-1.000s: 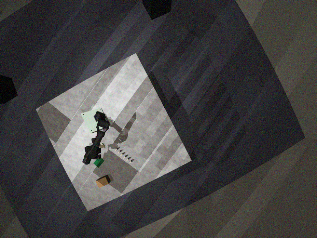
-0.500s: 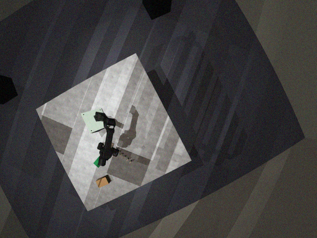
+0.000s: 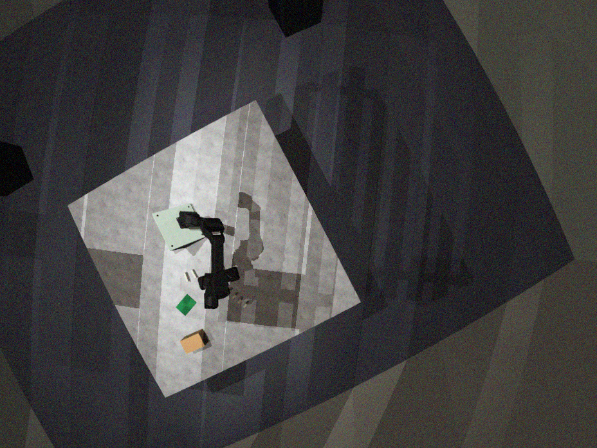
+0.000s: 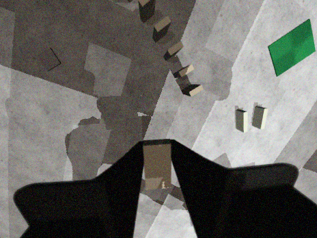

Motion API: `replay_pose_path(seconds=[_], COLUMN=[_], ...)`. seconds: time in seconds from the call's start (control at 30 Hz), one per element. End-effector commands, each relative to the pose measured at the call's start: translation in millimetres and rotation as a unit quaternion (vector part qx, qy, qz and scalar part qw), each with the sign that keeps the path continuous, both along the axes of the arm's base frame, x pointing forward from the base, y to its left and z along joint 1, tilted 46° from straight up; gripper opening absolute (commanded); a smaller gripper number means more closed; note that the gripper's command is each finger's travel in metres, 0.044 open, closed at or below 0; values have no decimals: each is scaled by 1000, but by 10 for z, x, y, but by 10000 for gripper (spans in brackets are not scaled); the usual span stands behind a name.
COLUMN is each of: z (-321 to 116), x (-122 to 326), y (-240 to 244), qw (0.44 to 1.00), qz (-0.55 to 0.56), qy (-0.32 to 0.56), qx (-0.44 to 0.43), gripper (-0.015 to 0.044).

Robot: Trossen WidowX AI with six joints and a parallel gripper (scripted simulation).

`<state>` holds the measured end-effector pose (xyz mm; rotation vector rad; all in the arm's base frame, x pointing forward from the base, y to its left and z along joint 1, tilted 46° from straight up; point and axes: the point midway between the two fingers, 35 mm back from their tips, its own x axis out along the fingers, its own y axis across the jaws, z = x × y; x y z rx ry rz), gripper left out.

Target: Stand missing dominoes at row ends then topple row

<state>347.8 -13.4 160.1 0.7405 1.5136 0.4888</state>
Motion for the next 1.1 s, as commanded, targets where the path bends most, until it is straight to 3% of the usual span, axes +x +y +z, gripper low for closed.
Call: replay_pose_path(seconds=[0.0, 1.07], z=[26, -626], x=[6, 210], y=[8, 123], qw=[1000, 972], qz=[5, -54], qy=[-10, -124], qx=[2, -194], gripper=[107, 107])
